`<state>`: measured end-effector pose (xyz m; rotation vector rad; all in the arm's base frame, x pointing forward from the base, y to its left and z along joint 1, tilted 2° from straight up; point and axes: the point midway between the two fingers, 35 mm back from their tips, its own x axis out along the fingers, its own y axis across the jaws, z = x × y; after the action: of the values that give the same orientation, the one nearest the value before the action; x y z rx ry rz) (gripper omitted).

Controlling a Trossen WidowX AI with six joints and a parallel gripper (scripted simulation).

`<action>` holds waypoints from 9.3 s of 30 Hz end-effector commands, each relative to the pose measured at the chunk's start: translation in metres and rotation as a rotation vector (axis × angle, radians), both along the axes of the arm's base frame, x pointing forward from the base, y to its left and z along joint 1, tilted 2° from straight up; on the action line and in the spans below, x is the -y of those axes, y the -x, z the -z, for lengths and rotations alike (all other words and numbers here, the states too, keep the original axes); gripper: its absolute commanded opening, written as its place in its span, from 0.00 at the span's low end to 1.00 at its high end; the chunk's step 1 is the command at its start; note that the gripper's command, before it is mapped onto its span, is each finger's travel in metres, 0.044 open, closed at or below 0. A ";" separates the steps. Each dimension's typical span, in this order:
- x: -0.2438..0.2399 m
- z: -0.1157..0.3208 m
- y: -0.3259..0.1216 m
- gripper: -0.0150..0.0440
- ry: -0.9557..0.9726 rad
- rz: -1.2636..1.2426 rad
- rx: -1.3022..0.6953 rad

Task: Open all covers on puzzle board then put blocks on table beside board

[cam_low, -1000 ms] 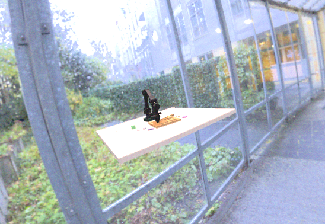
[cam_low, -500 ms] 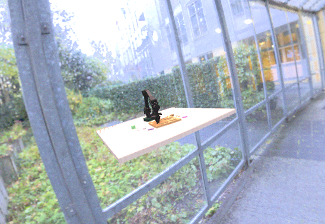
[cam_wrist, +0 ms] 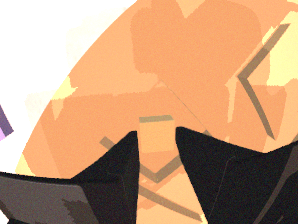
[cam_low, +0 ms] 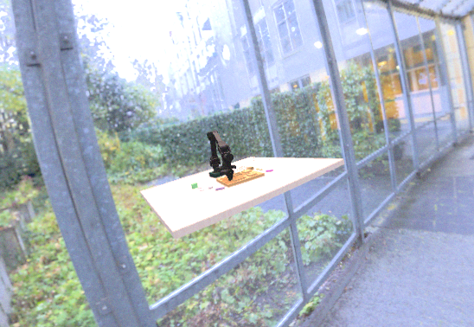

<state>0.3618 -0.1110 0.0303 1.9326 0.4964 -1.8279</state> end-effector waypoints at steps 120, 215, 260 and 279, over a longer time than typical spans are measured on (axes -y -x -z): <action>0.104 -0.084 0.138 0.39 0.005 0.002 -0.018; 0.108 -0.018 0.134 1.00 0.010 0.004 -0.017; 0.007 -0.067 0.034 0.25 0.129 -1.978 -0.075; -0.087 -0.066 -0.011 0.25 0.219 -3.335 -0.096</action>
<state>0.3567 -0.0623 0.1022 -0.2096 1.4838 0.1637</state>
